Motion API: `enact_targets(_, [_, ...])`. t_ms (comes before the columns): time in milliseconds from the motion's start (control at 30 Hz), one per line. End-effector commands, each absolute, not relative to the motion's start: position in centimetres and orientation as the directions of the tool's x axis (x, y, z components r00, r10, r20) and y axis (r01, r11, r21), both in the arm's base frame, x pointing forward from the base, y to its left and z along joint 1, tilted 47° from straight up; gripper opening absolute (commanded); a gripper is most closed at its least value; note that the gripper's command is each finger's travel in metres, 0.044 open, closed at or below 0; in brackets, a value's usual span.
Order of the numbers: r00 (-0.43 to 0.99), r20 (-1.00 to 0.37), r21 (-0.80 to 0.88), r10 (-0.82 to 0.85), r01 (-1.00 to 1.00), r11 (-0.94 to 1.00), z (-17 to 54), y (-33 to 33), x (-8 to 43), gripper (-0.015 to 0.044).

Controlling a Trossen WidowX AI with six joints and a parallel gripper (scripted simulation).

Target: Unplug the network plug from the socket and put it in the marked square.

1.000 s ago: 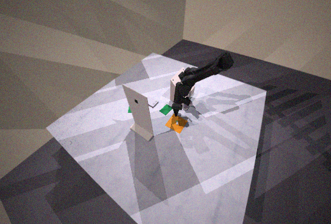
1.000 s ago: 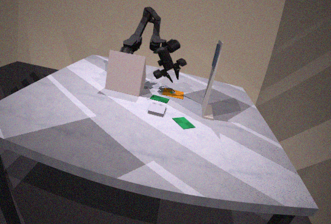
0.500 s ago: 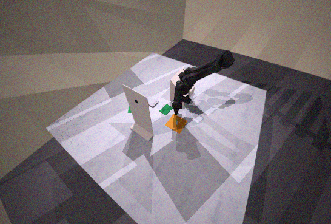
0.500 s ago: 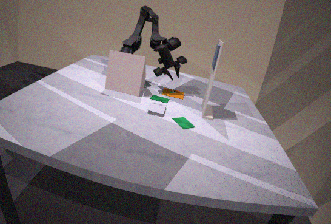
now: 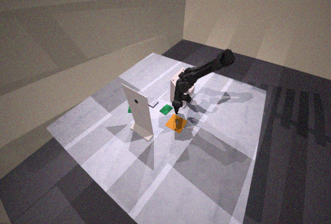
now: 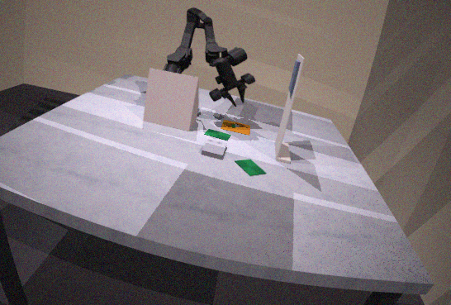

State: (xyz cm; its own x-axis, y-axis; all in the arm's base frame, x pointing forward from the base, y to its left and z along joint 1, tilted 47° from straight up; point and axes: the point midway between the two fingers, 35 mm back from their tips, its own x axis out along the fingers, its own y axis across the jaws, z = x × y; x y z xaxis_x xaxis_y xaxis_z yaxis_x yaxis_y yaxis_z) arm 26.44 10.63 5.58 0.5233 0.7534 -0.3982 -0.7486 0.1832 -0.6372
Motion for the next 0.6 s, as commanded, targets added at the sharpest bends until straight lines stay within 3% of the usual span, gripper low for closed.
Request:
enact_targets(0, [0.524,-0.391,-0.645,0.756,-0.743,0.181,6.06,10.43,26.51,0.0156])
enact_targets(567, [0.525,-0.394,-0.638,0.754,-0.747,0.187,6.66,9.58,26.15,0.0156])
